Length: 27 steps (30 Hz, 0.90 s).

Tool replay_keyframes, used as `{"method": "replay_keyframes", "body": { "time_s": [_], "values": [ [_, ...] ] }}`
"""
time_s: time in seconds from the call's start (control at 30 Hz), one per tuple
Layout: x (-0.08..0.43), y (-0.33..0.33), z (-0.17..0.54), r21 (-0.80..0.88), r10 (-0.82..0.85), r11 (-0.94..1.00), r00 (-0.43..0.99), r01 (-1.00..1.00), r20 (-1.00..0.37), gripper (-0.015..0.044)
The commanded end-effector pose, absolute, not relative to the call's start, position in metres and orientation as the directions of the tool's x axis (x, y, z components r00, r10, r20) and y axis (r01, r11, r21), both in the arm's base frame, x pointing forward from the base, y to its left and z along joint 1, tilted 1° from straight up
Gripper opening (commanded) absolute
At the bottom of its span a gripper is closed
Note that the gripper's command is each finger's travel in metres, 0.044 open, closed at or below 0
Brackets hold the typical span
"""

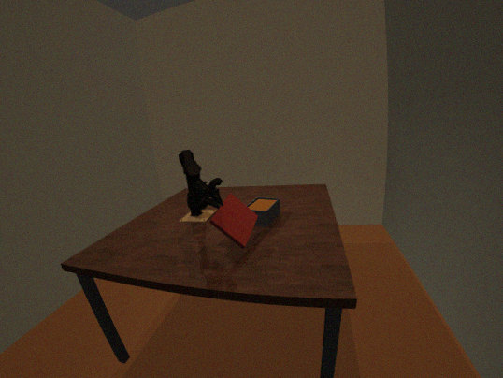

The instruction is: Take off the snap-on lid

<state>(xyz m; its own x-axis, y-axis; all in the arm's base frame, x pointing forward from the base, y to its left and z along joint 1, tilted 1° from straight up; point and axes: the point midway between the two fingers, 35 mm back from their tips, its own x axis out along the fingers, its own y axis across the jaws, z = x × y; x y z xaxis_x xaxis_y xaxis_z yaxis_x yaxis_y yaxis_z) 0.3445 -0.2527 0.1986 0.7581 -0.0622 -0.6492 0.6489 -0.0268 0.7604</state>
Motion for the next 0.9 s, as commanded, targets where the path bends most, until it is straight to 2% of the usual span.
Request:
{"method": "replay_keyframes", "body": {
  "time_s": [0.0,0.87],
  "values": [
    [0.345,-0.253,0.197,0.767,-0.062,-0.019,0.765,0.642,-0.642,0.0],
    [0.345,-0.253,0.177,0.767,-0.062,-0.019,0.765,0.642,-0.642,0.0]
  ]
}}
